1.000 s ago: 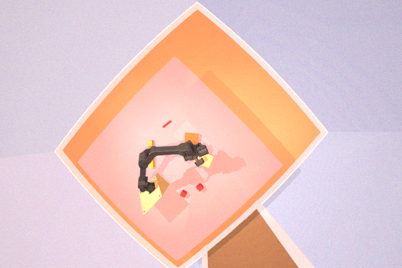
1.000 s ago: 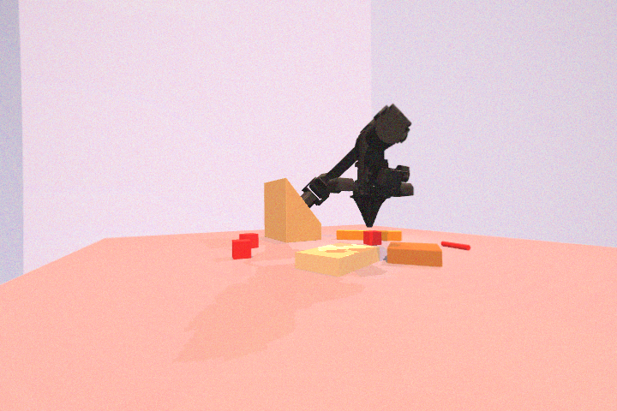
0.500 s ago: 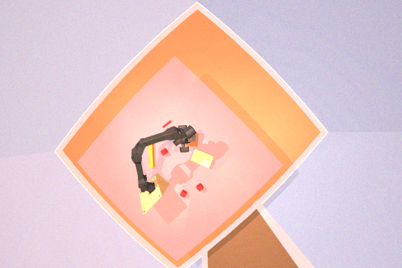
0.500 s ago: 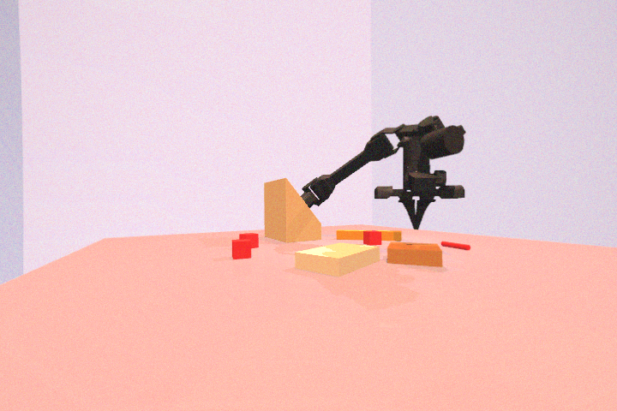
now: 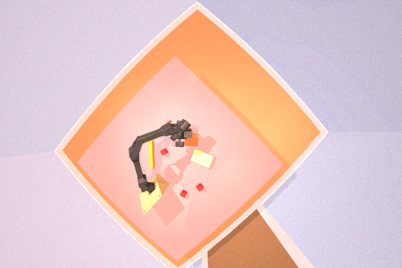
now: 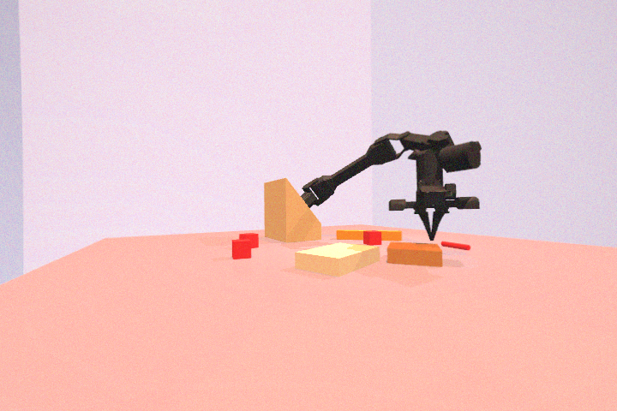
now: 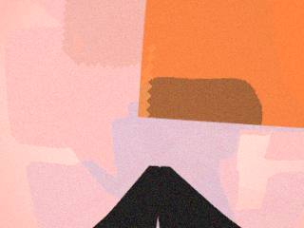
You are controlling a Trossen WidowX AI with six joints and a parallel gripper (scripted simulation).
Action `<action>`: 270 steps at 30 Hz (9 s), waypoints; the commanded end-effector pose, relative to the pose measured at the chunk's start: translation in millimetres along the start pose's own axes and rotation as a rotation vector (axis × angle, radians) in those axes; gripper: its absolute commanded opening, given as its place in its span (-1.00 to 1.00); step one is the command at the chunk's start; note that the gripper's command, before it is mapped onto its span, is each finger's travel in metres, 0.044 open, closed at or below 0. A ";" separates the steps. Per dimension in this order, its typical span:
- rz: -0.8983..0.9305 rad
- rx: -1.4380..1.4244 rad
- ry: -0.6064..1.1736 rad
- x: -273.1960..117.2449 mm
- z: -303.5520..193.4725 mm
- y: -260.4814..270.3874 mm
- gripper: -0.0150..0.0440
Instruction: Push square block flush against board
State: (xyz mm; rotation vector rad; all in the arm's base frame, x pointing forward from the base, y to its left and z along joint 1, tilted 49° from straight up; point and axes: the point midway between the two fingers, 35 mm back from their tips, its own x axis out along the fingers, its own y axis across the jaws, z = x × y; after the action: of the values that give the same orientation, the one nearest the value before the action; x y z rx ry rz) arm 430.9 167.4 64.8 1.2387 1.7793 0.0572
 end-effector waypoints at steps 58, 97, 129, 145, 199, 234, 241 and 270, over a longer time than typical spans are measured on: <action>-0.020 0.005 0.017 28.6 67.7 -31.2 -0.49; -0.020 0.006 0.018 -26.7 24.7 -25.9 -0.49; -0.020 0.089 0.017 28.7 62.5 -25.1 -0.49; -0.021 0.088 0.016 28.7 84.2 -39.8 -0.49; -0.020 0.089 0.018 28.4 58.1 -48.0 -0.49; -0.038 -0.701 0.004 -35.7 162.3 -175.1 -0.49; -0.035 -0.939 0.012 -35.5 181.2 -217.5 -0.49; -0.017 -1.265 0.025 23.5 199.1 -274.6 -0.49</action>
State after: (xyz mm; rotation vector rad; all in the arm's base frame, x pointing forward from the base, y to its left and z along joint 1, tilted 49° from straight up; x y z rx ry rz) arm 369.1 -33.8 -203.6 0.2813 1.3227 1.0264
